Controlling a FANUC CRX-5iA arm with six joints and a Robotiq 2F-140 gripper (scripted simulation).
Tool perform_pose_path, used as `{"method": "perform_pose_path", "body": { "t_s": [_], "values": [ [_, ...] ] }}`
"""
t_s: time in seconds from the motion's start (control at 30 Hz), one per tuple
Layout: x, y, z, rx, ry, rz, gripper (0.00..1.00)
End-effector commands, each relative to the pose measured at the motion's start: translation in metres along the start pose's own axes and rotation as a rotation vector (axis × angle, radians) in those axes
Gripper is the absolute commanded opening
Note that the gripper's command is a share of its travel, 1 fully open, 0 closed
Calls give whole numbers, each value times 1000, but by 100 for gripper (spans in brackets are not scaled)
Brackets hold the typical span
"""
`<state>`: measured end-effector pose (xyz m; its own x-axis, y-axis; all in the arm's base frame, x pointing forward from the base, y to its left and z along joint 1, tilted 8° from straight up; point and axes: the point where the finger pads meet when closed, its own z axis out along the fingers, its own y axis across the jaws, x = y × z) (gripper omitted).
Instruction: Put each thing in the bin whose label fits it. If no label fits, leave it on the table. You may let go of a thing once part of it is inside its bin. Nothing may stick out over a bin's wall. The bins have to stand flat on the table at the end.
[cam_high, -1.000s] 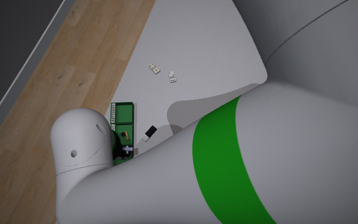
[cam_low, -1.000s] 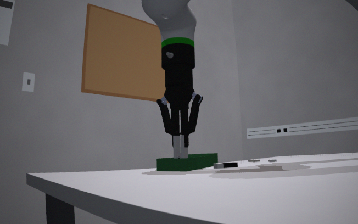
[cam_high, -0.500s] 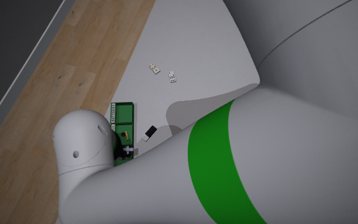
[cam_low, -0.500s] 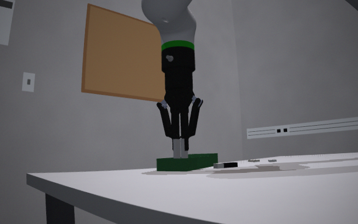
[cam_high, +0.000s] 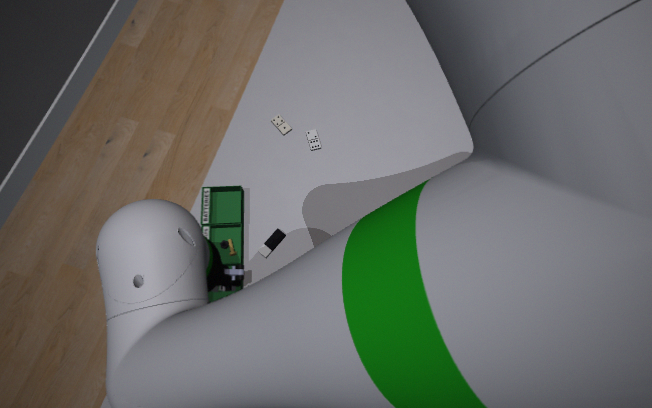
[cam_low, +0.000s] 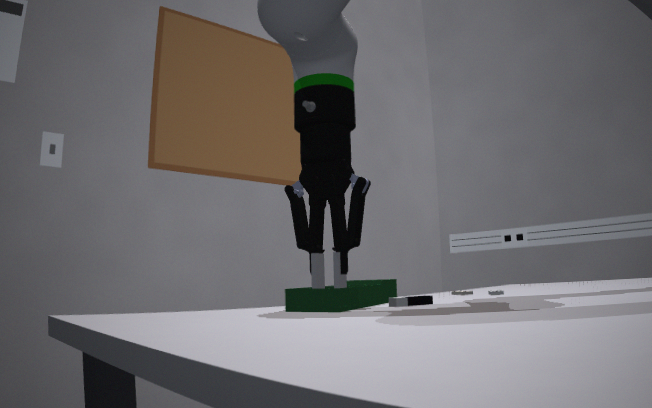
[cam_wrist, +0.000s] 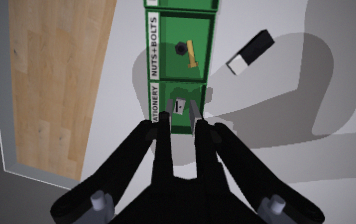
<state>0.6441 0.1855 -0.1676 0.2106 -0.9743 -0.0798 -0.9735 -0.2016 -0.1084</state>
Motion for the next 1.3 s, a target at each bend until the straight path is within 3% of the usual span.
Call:
{"method": "perform_pose_path", "body": {
  "t_s": [0.0,0.87,1.0,1.23,1.27],
  "values": [
    [0,0,0,0,0,0,26],
    [0,0,-27,0,0,0,26],
    [0,0,-45,0,0,0,26],
    [0,0,-45,0,0,0,26],
    [6,6,-45,0,0,50,31]
  ]
}}
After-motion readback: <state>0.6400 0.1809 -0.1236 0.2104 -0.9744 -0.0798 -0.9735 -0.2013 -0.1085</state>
